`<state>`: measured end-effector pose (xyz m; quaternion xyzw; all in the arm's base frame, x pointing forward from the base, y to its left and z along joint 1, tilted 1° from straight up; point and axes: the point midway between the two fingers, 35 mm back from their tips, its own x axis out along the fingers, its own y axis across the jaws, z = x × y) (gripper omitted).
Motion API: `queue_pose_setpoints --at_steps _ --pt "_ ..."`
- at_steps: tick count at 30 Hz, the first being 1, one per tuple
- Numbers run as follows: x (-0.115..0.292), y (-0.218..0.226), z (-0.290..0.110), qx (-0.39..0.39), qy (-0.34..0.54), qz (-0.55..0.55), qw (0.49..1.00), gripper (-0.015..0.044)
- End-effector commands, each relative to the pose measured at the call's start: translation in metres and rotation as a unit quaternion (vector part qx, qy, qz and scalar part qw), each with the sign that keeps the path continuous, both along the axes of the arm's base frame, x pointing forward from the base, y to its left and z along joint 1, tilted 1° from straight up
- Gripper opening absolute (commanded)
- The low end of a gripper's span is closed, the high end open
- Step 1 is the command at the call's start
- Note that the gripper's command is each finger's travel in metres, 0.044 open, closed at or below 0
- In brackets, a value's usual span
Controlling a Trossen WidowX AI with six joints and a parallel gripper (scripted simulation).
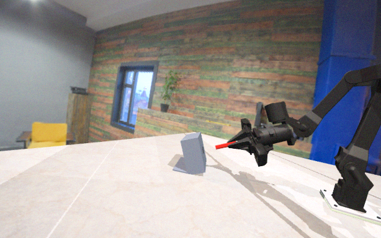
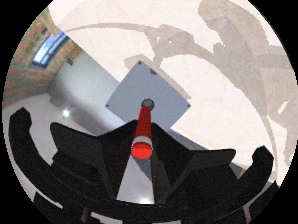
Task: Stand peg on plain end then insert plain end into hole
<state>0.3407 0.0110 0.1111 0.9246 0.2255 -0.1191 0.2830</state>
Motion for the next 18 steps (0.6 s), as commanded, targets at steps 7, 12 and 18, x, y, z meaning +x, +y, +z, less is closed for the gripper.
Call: queue_pose_setpoints --at_steps 7,12,18 --pt "0.0062 0.005 -0.0015 0.002 -0.007 0.002 1.0 0.0" --pt "0.0084 0.0072 -0.0028 0.004 -0.009 0.003 1.0 0.0" --pt "0.0108 0.0093 -0.0045 0.006 -0.011 0.004 1.0 0.0"
